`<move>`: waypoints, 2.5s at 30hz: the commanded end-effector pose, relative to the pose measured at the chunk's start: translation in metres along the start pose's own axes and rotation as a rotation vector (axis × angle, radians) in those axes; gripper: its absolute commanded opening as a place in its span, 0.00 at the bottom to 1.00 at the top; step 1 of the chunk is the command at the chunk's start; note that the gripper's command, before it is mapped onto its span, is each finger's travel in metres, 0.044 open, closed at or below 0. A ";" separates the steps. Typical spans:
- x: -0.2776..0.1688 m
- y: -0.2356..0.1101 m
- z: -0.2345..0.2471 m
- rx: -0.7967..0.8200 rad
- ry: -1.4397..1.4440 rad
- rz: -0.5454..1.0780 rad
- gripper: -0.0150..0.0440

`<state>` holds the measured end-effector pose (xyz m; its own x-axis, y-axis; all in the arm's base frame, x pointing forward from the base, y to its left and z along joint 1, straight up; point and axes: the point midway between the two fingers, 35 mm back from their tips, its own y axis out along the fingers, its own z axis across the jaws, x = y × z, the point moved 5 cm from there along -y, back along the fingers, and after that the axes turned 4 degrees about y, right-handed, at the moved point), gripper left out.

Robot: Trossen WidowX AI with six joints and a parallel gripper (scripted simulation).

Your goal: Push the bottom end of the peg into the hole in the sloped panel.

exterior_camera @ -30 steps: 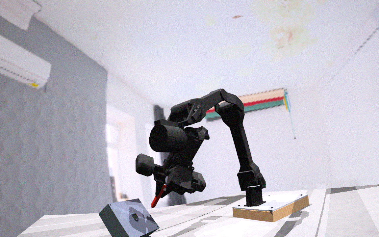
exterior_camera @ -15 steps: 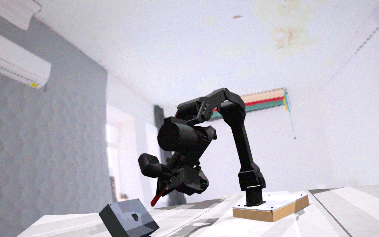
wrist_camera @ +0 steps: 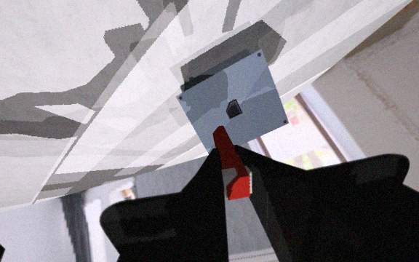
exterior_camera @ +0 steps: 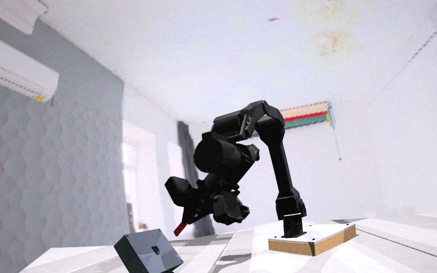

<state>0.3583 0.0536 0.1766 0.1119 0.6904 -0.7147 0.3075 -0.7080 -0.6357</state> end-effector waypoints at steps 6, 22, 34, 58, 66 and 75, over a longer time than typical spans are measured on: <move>0.009 -0.008 -0.002 -0.037 -0.116 0.026 0.25; 0.017 -0.008 -0.006 -0.076 -0.228 0.052 0.25; 0.019 0.007 -0.009 -0.093 -0.273 0.064 0.25; 0.021 0.028 -0.011 -0.112 -0.333 0.093 0.25; 0.020 0.038 -0.013 -0.114 -0.334 0.094 0.25; 0.020 0.050 -0.013 -0.114 -0.334 0.095 0.25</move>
<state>0.3878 0.0363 0.1397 -0.1508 0.5256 -0.8372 0.4199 -0.7327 -0.5356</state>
